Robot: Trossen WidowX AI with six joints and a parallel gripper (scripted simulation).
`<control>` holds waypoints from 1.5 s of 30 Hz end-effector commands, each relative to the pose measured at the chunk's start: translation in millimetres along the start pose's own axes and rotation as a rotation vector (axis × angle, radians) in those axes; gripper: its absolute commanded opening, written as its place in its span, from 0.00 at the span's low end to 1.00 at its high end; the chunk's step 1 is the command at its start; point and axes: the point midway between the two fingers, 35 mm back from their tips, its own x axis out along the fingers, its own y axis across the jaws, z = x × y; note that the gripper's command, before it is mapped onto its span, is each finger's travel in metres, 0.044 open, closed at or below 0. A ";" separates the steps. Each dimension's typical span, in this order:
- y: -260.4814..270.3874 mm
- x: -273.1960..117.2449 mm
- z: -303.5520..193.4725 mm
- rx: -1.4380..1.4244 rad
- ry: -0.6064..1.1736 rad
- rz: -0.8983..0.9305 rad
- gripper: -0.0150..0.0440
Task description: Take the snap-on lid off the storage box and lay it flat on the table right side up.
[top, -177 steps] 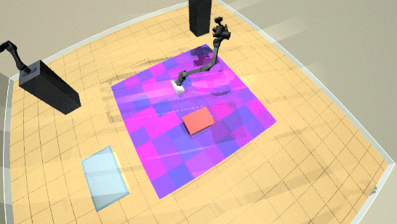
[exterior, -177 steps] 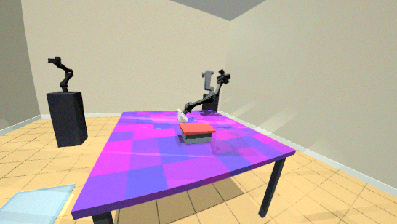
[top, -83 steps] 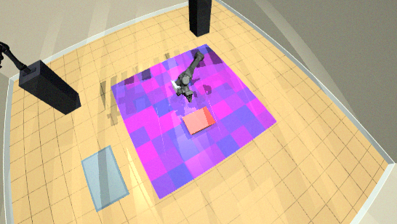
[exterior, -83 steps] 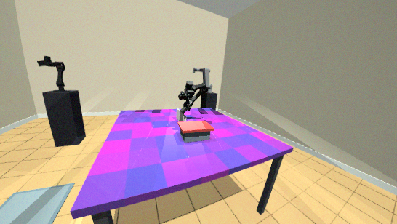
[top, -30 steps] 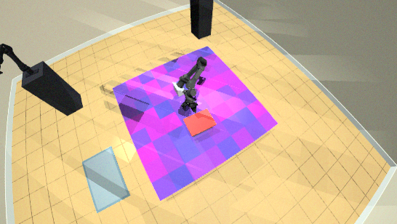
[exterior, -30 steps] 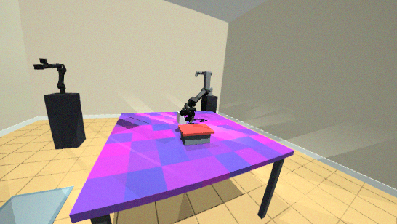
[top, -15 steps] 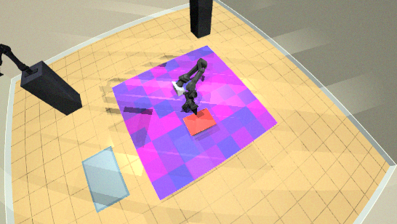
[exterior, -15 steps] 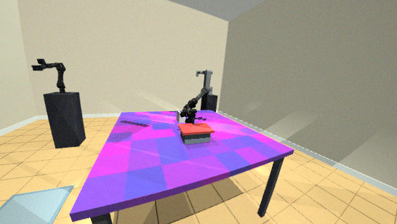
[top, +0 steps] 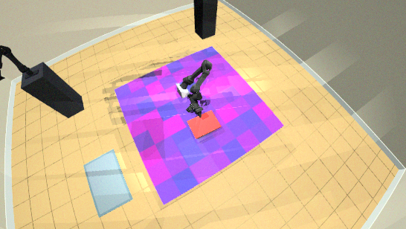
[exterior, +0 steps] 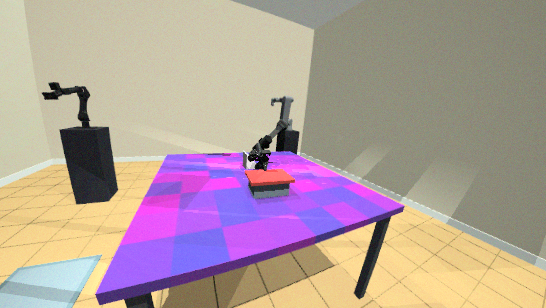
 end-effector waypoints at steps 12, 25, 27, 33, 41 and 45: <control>1.6 -1.0 -0.2 0.000 0.000 0.000 0.25; 3.5 -2.8 -0.2 0.000 0.000 0.000 0.25; 3.7 -3.2 -0.2 0.000 0.000 0.000 0.25; 4.4 -4.2 -0.1 0.000 0.000 0.000 0.25; 5.5 -5.4 -0.1 0.000 0.000 0.000 0.25; 6.1 -6.0 -0.1 0.000 0.000 0.000 0.25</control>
